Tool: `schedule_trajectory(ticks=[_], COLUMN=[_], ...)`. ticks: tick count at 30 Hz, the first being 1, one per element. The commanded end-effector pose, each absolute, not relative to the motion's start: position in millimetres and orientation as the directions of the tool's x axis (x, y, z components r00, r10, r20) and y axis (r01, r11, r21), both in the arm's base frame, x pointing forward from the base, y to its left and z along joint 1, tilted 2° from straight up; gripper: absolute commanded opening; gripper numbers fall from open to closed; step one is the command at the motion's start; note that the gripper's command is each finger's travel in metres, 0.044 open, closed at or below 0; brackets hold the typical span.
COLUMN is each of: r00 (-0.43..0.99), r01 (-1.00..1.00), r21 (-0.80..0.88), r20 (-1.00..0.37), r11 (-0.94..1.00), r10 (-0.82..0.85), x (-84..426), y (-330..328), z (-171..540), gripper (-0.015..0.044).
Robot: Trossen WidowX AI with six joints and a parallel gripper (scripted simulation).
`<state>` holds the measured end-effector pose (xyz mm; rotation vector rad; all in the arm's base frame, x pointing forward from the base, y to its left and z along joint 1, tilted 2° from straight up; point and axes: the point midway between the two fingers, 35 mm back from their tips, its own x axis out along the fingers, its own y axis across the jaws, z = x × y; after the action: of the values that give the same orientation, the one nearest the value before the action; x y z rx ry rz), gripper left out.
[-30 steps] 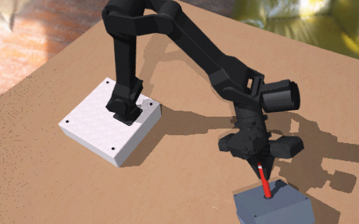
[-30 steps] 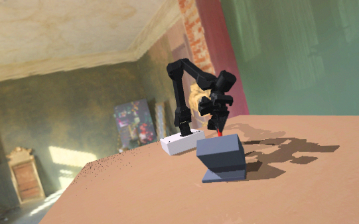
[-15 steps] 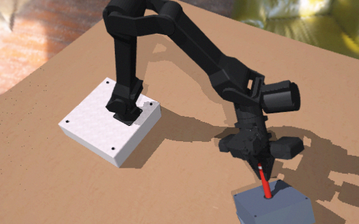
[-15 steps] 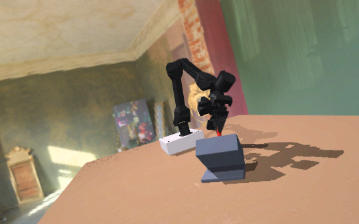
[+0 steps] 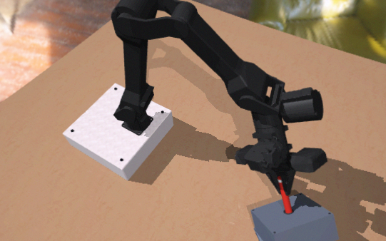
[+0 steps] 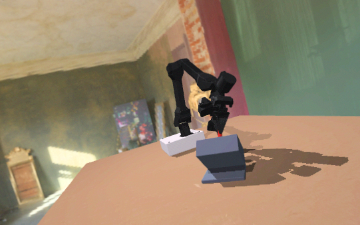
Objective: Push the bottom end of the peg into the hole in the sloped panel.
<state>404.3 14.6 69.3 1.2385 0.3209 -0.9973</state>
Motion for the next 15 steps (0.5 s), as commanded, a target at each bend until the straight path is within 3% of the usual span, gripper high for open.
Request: schedule_trajectory(ticks=[1, 15], r00=[0.558, 0.559], r01=[0.777, 0.777], r21=[0.629, 0.629], r20=[-0.695, -0.694], r11=[-0.006, -0.006], r10=[-0.453, -0.454], x=[405.4, 409.7], y=[14.0, 10.1], z=[66.3, 64.0], gripper=[0.0, 0.0])
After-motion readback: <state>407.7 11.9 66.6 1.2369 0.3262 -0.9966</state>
